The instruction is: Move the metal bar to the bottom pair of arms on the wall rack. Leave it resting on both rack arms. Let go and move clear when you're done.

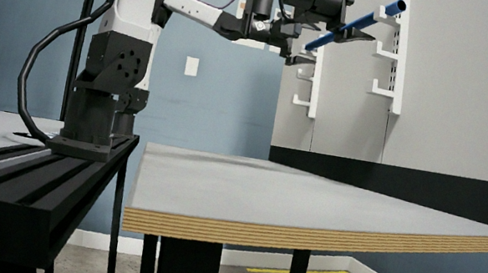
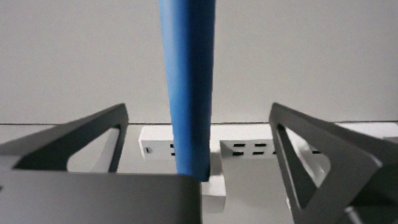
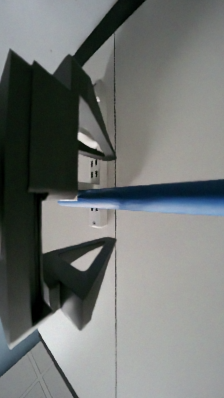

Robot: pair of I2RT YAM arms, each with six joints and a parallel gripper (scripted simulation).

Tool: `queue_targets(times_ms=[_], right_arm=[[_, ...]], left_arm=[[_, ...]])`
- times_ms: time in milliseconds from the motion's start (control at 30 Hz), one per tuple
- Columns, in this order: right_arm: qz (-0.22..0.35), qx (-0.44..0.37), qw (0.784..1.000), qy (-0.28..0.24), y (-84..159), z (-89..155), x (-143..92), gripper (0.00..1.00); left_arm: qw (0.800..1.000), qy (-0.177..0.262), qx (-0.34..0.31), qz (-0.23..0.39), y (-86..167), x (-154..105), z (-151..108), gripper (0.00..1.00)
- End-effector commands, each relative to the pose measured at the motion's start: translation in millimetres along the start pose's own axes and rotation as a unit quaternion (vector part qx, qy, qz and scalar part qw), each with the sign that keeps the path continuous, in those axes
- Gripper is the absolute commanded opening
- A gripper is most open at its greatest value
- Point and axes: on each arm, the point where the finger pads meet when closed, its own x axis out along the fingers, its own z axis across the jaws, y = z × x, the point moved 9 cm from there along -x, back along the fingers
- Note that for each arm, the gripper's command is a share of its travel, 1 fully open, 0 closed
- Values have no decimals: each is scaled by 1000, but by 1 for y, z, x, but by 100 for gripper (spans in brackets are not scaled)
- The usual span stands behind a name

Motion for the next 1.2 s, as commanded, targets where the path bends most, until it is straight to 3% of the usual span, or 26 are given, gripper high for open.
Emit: queue_targets(times_ms=[0, 1167], right_arm=[[-3, 9, 1000, 11, -1, -8, 5, 100], [-2, 7, 1000, 8, -1, -7, 7, 100]], left_arm=[[1000, -24, -13, 0, 3, 5, 18, 100], [1000, -23, -12, 0, 2, 5, 18, 100]])
